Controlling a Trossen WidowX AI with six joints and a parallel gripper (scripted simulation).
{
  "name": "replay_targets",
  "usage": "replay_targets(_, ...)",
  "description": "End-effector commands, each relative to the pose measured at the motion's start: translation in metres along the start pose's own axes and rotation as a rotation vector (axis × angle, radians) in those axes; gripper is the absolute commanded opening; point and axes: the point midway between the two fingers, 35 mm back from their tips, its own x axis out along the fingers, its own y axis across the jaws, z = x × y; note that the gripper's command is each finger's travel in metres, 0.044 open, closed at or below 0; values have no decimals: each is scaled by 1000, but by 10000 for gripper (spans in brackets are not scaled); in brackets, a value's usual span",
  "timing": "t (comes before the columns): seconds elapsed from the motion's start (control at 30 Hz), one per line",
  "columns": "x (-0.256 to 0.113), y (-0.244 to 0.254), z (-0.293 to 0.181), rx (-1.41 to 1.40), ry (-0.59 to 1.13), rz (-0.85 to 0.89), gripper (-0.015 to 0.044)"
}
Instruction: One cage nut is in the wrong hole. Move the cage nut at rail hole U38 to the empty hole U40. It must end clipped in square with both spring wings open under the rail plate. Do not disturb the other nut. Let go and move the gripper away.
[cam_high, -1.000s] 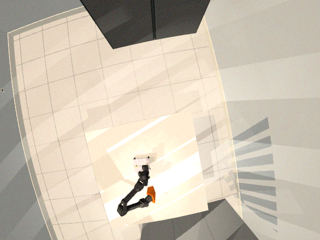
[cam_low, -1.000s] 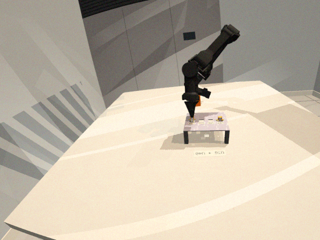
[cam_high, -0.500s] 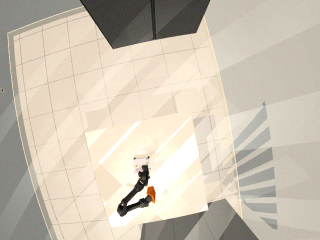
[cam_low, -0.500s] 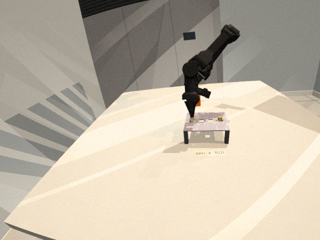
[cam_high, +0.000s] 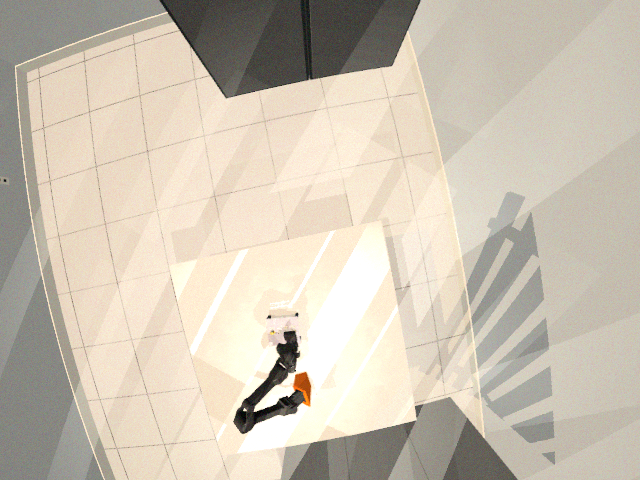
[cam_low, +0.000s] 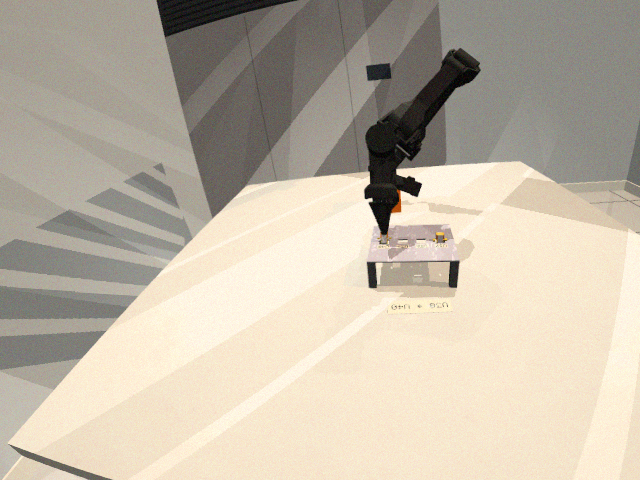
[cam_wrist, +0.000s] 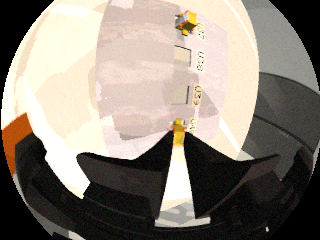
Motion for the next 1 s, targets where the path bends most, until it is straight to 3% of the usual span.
replay_targets(0.0, 0, 1, 0, 3, -1, -5, 28)
replay_targets(0.97, -1, 4, 0, 4, -1, -35, 28)
